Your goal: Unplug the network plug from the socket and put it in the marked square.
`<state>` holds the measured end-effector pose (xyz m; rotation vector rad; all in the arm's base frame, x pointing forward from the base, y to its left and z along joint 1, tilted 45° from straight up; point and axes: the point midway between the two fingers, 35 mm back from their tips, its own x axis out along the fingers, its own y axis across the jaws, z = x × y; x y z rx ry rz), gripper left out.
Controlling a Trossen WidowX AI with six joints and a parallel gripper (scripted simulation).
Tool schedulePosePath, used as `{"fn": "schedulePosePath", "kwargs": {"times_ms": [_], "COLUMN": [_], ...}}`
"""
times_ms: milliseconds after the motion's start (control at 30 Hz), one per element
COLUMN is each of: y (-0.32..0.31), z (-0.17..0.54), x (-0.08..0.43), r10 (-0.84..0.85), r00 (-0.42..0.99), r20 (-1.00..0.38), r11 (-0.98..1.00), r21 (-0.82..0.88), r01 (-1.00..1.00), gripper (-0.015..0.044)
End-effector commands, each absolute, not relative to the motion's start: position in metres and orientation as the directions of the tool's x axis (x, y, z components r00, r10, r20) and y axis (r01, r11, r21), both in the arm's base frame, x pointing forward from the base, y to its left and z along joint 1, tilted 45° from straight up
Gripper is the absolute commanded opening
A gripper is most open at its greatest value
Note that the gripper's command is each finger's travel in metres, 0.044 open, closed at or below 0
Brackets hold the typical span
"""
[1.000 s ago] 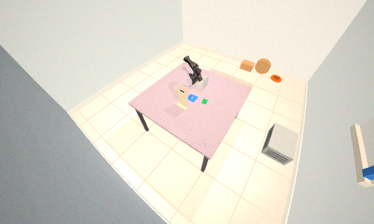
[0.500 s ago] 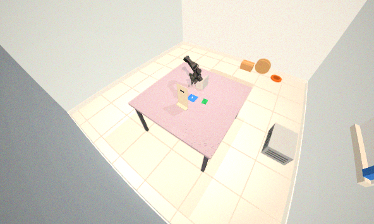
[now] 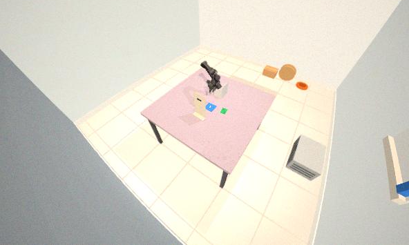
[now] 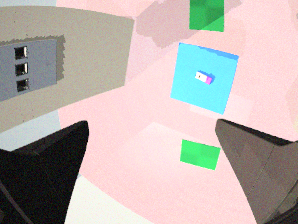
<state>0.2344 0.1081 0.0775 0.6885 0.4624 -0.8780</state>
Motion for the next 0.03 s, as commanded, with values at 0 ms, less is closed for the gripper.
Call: {"fn": "schedulePosePath", "kwargs": {"times_ms": [0], "y": [0.1078], "z": [0.0783], "x": [0.2346], "r10": [-0.541], "r00": [0.567], "r20": [-0.621], "r11": [0.448], "r21": [0.358], "r01": [0.819], "gripper": [0.0440]}}
